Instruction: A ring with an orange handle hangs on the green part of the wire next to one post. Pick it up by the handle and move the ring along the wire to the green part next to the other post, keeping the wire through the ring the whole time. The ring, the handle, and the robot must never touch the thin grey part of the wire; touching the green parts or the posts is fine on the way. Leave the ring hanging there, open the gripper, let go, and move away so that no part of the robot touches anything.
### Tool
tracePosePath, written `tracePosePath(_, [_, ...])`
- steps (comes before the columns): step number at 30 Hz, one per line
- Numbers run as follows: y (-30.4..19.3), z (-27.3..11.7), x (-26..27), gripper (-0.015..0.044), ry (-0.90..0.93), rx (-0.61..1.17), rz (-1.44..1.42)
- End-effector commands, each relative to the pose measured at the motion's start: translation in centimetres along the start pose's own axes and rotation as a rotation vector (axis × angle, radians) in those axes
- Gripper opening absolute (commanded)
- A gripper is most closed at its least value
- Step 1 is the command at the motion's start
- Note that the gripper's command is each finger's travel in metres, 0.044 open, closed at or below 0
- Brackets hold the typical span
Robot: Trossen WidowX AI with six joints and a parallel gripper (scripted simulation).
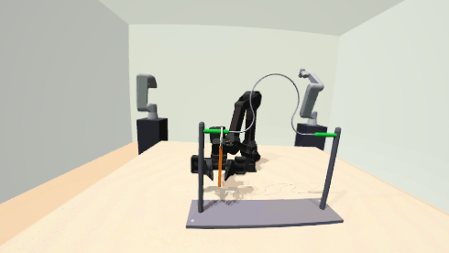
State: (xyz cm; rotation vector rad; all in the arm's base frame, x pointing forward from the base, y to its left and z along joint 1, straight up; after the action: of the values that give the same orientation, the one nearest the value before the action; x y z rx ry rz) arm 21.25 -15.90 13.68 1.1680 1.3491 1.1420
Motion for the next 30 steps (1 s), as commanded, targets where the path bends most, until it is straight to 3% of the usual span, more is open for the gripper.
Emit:
tracePosePath(1, [0.0,0.8,0.0,0.016,-0.002,-0.002,0.004])
tracePosePath(30, [0.0,2.5,0.3,0.016,-0.002,-0.007,0.006])
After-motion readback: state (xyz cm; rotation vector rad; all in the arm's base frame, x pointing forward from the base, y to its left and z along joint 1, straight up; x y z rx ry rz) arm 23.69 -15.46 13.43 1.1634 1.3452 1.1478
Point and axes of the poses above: the point midway between the two fingers, 35 mm back from their tips, its own z axis out along the fingers, its own x axis across the jaws, y = z × x, the point moved 8 cm from there along -z, back along the fingers, and after that the axes turned 4 degrees about -z, right-handed, at the moved point
